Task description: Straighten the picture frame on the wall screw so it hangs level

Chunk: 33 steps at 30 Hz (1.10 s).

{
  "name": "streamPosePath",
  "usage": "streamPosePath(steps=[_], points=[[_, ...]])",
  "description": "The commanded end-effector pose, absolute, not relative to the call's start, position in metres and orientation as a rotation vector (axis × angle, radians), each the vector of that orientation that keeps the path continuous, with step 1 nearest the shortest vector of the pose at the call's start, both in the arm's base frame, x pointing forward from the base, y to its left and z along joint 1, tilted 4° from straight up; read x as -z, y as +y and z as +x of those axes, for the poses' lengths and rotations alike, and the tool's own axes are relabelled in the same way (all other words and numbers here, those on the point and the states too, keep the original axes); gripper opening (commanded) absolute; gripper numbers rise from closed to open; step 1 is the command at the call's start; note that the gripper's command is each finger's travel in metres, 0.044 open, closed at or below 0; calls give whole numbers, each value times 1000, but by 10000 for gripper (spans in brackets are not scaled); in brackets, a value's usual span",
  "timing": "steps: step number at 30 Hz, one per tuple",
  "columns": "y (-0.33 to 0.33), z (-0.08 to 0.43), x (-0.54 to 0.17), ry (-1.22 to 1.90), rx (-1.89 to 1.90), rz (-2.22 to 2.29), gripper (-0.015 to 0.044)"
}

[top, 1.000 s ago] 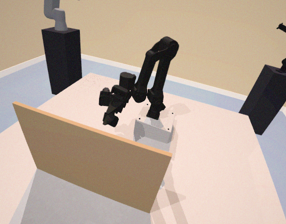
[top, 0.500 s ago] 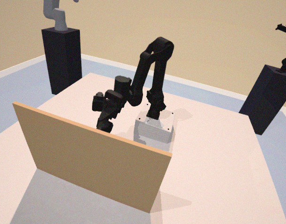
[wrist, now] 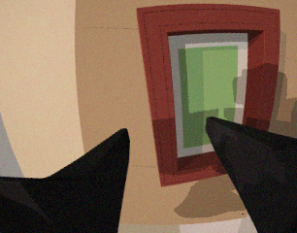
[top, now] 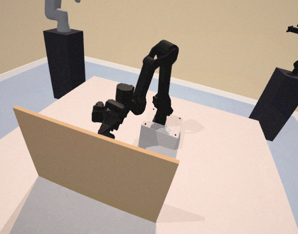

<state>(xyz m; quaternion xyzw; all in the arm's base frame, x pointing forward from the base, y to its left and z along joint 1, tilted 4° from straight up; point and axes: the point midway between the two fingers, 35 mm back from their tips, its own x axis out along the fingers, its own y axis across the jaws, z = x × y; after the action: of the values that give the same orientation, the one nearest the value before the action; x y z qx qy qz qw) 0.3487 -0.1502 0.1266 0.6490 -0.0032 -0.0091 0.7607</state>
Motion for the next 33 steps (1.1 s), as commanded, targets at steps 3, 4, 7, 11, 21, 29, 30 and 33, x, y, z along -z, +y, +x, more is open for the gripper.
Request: streamPosePath(steps=[3, 4, 7, 11, 21, 29, 30, 33], points=[[-151, 350, -126, -11, 25, 1417, 260], [-151, 350, -126, -11, 25, 1417, 260], [-151, 351, -126, -11, 25, 1417, 260], [-152, 355, -127, -11, 25, 1417, 260], [-153, 371, -127, -12, 24, 1417, 260], [-152, 384, -127, -13, 23, 1417, 260], [-152, 386, -127, -13, 23, 1417, 260], [-152, 390, -127, -14, 22, 1417, 260]])
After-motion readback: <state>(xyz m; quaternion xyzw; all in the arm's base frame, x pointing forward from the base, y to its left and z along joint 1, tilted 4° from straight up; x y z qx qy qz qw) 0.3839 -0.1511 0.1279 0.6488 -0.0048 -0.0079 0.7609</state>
